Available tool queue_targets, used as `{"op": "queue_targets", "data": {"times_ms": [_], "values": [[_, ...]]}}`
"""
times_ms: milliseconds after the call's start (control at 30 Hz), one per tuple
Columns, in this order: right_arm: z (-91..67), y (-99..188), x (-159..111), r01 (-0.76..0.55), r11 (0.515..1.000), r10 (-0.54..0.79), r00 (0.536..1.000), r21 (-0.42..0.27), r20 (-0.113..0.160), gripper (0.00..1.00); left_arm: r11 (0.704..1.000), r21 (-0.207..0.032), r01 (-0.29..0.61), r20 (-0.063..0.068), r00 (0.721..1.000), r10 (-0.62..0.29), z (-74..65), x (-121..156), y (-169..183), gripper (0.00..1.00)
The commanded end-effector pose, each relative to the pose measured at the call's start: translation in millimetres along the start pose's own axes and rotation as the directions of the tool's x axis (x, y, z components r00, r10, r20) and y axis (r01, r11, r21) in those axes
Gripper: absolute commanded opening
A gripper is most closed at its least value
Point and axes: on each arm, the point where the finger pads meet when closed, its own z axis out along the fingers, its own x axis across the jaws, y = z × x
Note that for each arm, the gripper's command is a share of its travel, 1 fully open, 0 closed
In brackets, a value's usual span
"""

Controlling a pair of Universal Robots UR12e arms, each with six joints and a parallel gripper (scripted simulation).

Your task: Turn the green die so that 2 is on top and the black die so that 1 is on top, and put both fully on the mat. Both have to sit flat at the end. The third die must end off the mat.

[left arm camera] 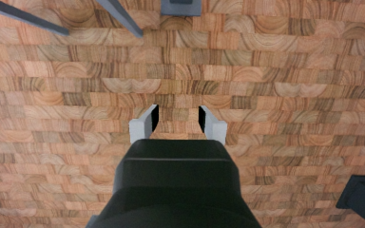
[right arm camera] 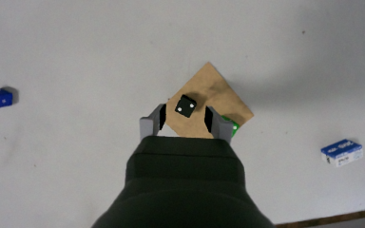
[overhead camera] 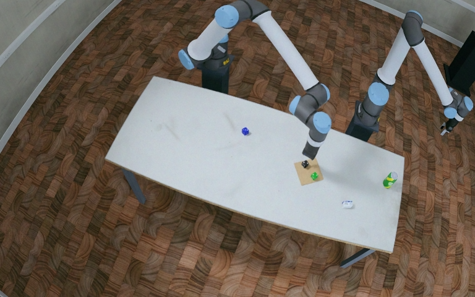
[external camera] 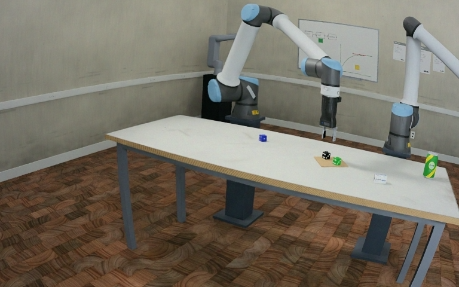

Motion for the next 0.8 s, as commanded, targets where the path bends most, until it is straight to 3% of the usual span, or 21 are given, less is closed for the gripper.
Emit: {"op": "queue_targets", "data": {"times_ms": [0,367,767], "values": [[-1.6,1.3,-0.4,-0.126,0.992,0.126,0.992,-0.002,-0.003,1.0,1.0,0.002,0.002,-0.001,1.0,-0.002,1.9,2.1,-0.7,1.0],[-1.4,5.1,0.6,-0.367,0.93,0.367,0.93,-0.002,-0.003,1.0,1.0,0.002,0.002,-0.001,1.0,-0.002,1.9,2.1,-0.7,1.0],[-1.4,6.1,0.8,-0.421,0.907,0.421,0.907,-0.002,-0.003,1.0,1.0,0.002,0.002,-0.001,1.0,-0.002,1.9,2.1,-0.7,1.0]]}}
